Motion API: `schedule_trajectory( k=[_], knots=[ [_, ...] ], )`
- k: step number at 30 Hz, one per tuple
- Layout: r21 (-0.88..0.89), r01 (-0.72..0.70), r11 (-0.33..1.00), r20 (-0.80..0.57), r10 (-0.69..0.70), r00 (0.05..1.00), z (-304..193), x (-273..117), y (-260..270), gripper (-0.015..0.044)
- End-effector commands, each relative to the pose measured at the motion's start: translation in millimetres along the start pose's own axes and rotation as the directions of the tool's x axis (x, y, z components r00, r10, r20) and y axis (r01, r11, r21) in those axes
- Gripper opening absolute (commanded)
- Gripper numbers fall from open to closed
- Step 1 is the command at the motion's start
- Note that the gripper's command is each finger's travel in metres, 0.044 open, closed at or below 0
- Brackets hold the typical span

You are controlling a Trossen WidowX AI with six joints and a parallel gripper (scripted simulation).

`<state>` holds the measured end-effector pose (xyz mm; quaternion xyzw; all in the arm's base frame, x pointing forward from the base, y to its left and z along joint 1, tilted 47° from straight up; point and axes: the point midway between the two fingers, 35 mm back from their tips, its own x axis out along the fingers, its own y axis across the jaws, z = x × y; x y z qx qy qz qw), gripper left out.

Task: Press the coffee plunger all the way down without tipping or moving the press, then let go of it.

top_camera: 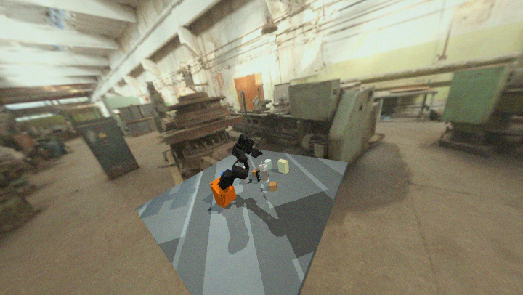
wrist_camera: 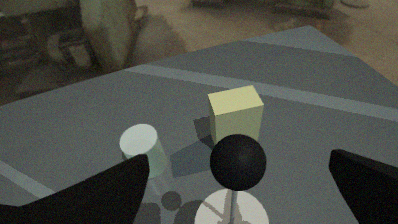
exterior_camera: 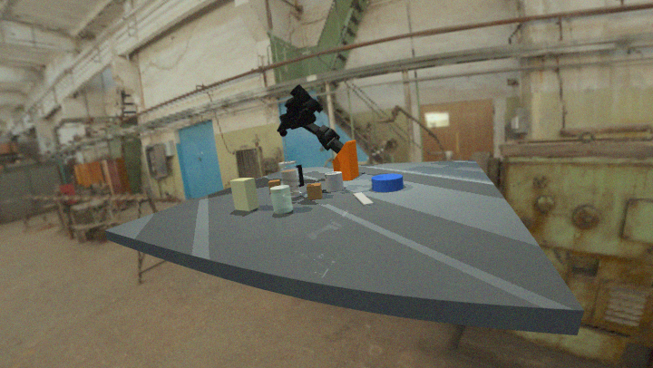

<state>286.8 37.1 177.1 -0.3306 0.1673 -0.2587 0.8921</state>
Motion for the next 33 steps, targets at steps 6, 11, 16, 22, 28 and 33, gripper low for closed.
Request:
schedule_trajectory(
  k=[6, 11, 16, 22, 28, 33],
  knots=[
    [-0.012, 0.002, 1.000, 0.006, -0.002, 1.000, -1.7, 14.3, -0.2, 0.0440],
    [-0.013, 0.003, 1.000, 0.007, -0.003, 1.000, -1.7, 15.4, -0.5, 0.0387],
    [-0.013, 0.003, 1.000, 0.007, -0.003, 1.000, -1.7, 15.4, -0.5, 0.0256],
    [-0.013, 0.003, 1.000, 0.007, -0.003, 1.000, -1.7, 15.4, -0.5, 0.0118],
    [-0.013, 0.003, 1.000, 0.007, -0.003, 1.000, -1.7, 15.4, -0.5, 0.0118],
    [-0.012, 0.003, 1.000, 0.006, -0.003, 1.000, -2.9, 16.4, 0.0, 0.0118]
  ],
)
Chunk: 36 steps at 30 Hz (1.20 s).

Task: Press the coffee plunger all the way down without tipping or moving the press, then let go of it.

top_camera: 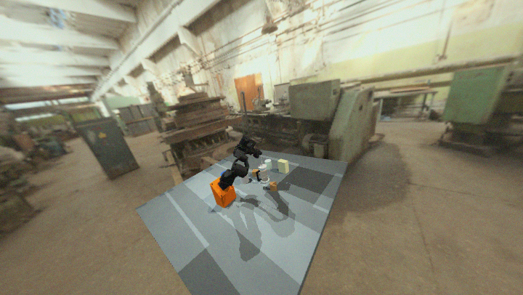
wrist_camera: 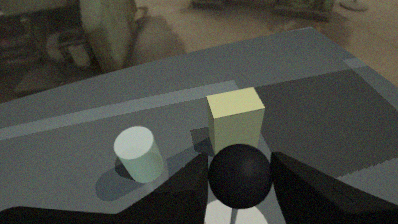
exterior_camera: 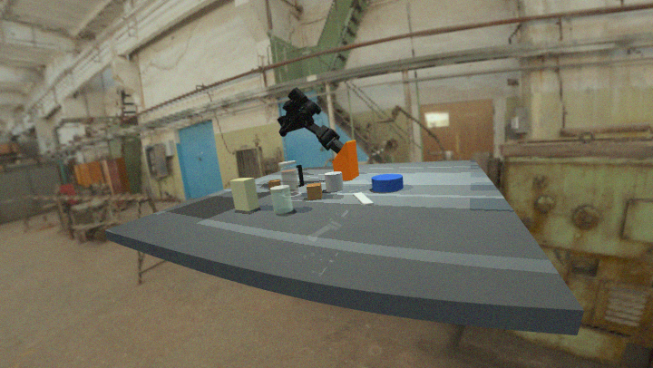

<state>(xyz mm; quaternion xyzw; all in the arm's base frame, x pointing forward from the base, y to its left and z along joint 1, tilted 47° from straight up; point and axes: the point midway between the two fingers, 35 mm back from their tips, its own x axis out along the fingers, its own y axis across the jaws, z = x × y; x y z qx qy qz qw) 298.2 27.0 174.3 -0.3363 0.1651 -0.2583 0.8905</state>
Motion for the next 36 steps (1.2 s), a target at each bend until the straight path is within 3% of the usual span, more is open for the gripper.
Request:
schedule_trajectory(
  k=[1, 36],
  knots=[
    [-0.002, -0.001, 1.000, -0.001, 0.001, 1.000, -2, 2, 1, 0.0118],
    [0.000, -0.006, 1.000, -0.006, 0.006, 1.000, -46, 38, 9, 0.0118]
  ],
)
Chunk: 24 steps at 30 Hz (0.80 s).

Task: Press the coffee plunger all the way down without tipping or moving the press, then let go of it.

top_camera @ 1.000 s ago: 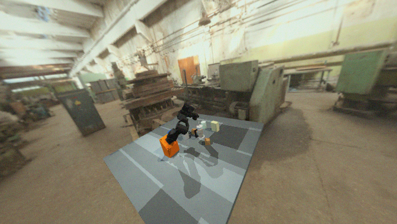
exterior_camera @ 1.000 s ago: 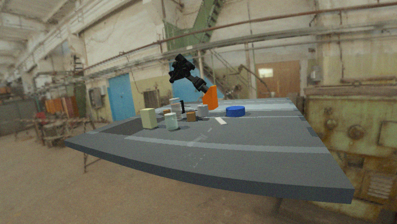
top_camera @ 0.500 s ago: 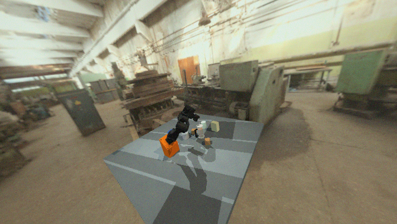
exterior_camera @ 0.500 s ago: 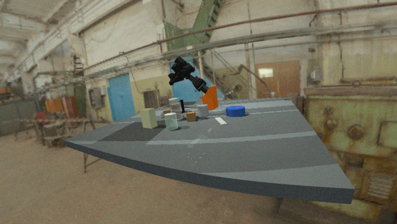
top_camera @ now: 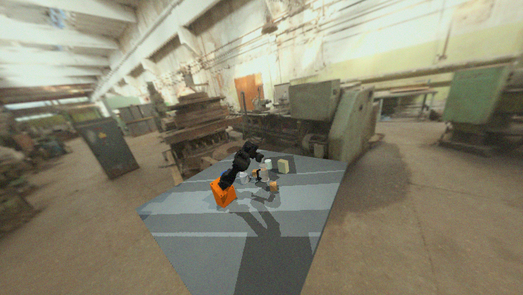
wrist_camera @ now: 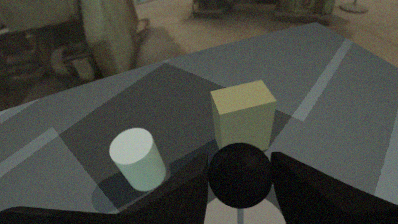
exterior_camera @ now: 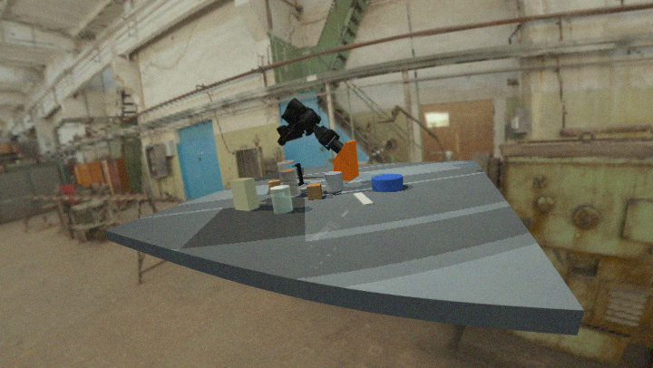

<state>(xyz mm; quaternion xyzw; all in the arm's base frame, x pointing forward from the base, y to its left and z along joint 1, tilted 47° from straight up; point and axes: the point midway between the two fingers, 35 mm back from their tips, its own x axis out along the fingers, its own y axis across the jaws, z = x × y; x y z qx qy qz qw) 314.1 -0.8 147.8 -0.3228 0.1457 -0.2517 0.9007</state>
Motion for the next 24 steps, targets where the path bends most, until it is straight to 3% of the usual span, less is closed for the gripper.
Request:
schedule_trajectory(
  k=[1, 24],
  knots=[
    [-0.039, 0.002, 0.999, -0.041, -0.003, 0.999, -22, 6, 2, 0.0118],
    [-0.043, 0.009, 0.999, -0.032, -0.010, 0.999, -43, 31, -2, 0.0118]
  ],
)
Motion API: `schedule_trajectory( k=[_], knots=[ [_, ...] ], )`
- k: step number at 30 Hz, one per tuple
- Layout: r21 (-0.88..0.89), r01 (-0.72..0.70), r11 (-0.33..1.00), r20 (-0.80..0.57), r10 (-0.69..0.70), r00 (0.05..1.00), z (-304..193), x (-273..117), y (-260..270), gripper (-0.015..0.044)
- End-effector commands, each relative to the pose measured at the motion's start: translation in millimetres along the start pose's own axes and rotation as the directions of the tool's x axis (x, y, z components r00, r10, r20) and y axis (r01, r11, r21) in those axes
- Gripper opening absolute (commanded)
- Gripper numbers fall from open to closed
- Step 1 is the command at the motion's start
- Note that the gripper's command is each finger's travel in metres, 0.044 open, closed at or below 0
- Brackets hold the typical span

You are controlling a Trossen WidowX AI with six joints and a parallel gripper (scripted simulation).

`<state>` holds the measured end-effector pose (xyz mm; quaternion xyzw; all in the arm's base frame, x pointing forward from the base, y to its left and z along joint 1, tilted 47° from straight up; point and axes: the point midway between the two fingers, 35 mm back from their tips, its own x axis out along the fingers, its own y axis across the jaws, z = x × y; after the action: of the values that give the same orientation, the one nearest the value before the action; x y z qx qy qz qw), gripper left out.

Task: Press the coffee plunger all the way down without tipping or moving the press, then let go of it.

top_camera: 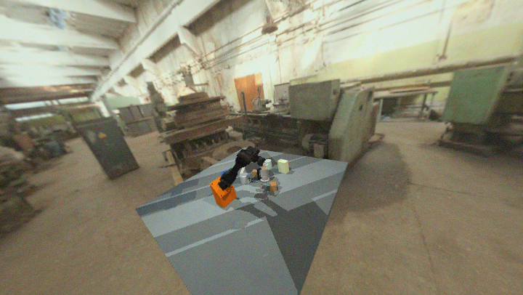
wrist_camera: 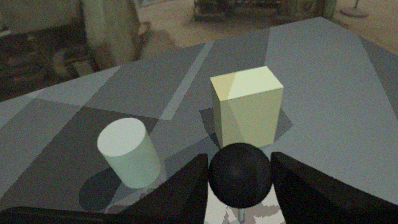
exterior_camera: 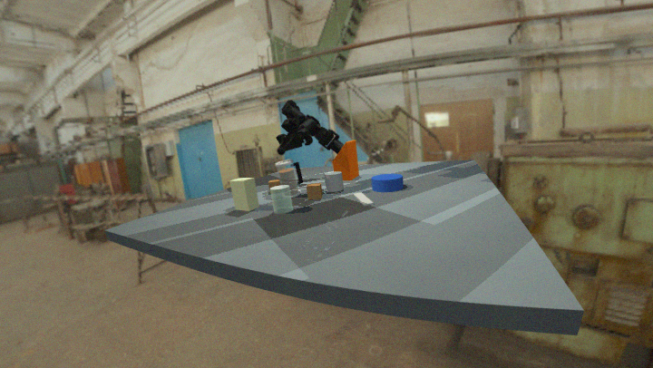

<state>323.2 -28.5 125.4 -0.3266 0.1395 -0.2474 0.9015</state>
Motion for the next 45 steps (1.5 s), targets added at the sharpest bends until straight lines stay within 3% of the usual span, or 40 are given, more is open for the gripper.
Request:
schedule_trajectory(
  k=[1, 45],
  knots=[
    [-0.038, 0.011, 0.999, -0.049, -0.013, 0.999, -16.0, 6.2, -1.0, 0.0118],
    [-0.024, 0.009, 1.000, -0.035, -0.010, 0.999, -6.5, 12.2, 2.9, 0.0118]
  ],
)
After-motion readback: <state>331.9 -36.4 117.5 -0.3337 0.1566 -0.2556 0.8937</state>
